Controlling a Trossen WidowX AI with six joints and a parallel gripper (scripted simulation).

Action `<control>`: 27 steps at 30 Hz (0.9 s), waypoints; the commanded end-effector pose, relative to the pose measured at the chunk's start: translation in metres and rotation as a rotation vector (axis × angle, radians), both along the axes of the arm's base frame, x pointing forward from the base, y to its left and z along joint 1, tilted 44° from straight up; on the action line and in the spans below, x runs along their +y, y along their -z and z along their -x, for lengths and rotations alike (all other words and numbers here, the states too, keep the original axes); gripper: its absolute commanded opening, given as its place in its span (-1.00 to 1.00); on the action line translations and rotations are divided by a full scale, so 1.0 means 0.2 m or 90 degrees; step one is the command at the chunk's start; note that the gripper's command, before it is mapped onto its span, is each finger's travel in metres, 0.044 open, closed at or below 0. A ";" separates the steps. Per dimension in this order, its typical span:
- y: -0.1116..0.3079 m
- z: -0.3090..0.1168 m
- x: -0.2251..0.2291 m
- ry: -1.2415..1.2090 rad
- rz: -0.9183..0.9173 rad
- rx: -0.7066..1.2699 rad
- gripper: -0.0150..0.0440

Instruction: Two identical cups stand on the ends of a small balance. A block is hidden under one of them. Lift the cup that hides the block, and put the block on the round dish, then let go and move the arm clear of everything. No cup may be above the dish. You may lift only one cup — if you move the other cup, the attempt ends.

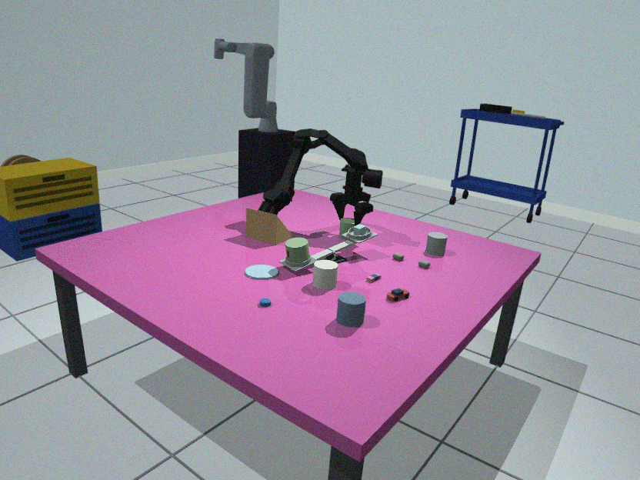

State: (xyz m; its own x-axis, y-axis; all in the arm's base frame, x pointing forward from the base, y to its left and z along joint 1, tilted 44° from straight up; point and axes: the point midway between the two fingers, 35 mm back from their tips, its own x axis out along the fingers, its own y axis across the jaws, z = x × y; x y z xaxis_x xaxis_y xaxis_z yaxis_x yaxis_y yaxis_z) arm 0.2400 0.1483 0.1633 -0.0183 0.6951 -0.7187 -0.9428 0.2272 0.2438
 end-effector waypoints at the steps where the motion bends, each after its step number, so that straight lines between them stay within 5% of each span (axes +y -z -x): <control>1: -0.11 -0.01 -0.09 0.004 -0.004 -0.010 1.00; 4: -0.11 -0.01 -0.09 0.004 -0.004 -0.010 1.00; 11: -0.07 -0.22 -0.25 -0.004 0.005 -0.034 0.39; 21: 0.17 -0.56 -0.74 -0.034 0.003 -0.051 0.39; 27: 0.19 -0.57 -0.77 -0.037 0.001 -0.052 0.39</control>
